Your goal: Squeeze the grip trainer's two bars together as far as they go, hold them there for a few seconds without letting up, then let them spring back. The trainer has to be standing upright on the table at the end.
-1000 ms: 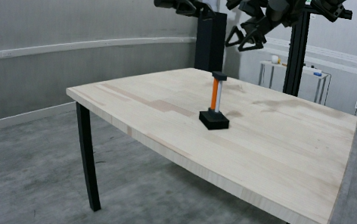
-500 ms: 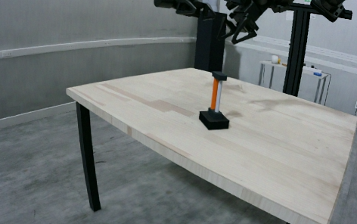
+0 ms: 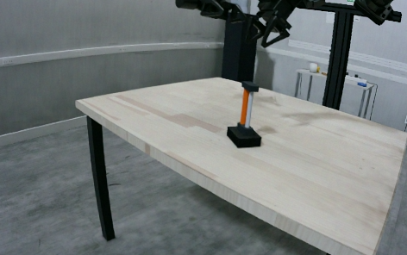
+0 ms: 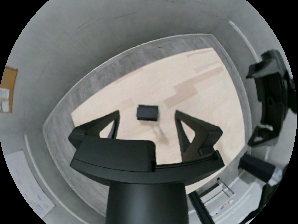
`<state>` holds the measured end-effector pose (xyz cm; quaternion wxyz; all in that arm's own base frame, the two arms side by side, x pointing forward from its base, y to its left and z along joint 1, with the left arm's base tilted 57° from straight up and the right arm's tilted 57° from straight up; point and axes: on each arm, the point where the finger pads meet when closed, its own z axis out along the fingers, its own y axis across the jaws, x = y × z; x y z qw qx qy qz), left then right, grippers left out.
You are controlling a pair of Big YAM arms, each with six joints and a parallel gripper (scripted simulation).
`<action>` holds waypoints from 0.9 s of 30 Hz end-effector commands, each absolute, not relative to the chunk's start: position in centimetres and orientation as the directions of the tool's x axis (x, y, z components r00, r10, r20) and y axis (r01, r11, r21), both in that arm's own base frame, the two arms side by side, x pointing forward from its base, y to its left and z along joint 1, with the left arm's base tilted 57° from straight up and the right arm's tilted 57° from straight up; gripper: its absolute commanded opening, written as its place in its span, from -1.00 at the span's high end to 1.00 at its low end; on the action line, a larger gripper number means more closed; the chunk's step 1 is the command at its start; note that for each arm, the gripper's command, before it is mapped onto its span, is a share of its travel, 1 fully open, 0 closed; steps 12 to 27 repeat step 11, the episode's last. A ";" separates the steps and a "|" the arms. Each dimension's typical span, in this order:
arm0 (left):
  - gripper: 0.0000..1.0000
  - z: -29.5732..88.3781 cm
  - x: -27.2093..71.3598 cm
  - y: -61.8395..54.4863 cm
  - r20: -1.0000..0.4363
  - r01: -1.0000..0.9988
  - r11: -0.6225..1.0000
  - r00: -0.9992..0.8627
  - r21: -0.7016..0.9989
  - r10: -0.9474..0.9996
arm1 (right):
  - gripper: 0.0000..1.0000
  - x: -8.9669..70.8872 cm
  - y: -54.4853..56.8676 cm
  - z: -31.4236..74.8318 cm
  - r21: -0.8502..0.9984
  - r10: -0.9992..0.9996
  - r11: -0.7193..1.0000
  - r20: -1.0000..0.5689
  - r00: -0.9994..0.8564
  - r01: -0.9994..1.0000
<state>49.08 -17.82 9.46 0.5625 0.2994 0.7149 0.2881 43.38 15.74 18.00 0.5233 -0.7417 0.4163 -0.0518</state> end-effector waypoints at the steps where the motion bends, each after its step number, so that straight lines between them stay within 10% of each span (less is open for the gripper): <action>1: -0.83 10.6 48.7 -18.8 -0.655 0.100 0.673 -0.165 0.733 0.737 | -1.00 43.3 15.7 18.0 -0.819 -0.671 -0.114 -0.355 0.651 -0.563; 27: -0.83 10.7 48.7 -18.8 -0.659 0.096 0.676 -0.161 0.731 0.735 | -1.00 43.3 15.7 18.0 -0.819 -0.671 -0.114 -0.355 0.651 -0.563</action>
